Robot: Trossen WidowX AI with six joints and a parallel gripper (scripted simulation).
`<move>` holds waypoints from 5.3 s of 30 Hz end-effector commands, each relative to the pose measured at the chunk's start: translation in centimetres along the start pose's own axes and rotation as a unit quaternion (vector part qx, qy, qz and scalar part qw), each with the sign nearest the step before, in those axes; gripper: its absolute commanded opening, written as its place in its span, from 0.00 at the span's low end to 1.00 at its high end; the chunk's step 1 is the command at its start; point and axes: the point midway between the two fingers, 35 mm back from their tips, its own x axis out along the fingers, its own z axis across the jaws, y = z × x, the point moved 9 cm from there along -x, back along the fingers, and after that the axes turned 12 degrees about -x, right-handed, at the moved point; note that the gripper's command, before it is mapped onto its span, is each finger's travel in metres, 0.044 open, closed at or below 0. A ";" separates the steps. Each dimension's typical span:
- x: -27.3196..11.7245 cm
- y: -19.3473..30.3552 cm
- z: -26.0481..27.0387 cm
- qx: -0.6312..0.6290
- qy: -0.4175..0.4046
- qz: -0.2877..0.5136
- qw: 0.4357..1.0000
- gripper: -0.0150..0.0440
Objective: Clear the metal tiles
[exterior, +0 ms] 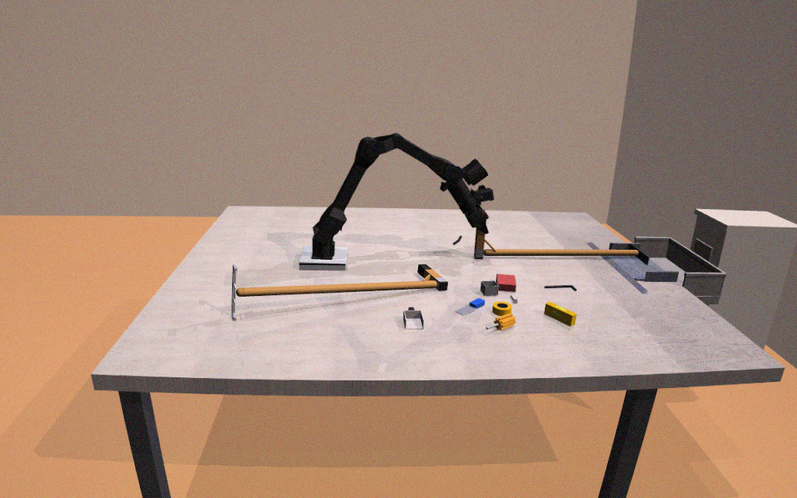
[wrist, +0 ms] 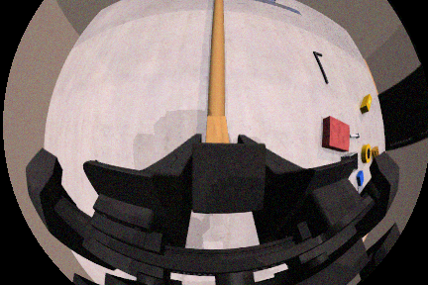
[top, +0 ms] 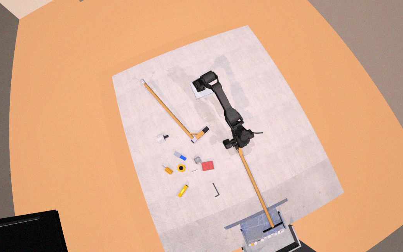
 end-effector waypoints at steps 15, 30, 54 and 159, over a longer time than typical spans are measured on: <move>-2.7 1.2 0.5 0.002 0.001 -0.013 1.000 0.25; -4.2 2.9 1.0 0.002 0.001 -0.013 1.000 0.25; -6.4 5.8 1.7 0.002 0.001 -0.014 1.000 0.25; -9.0 12.9 -2.7 0.003 0.007 -0.004 1.000 0.25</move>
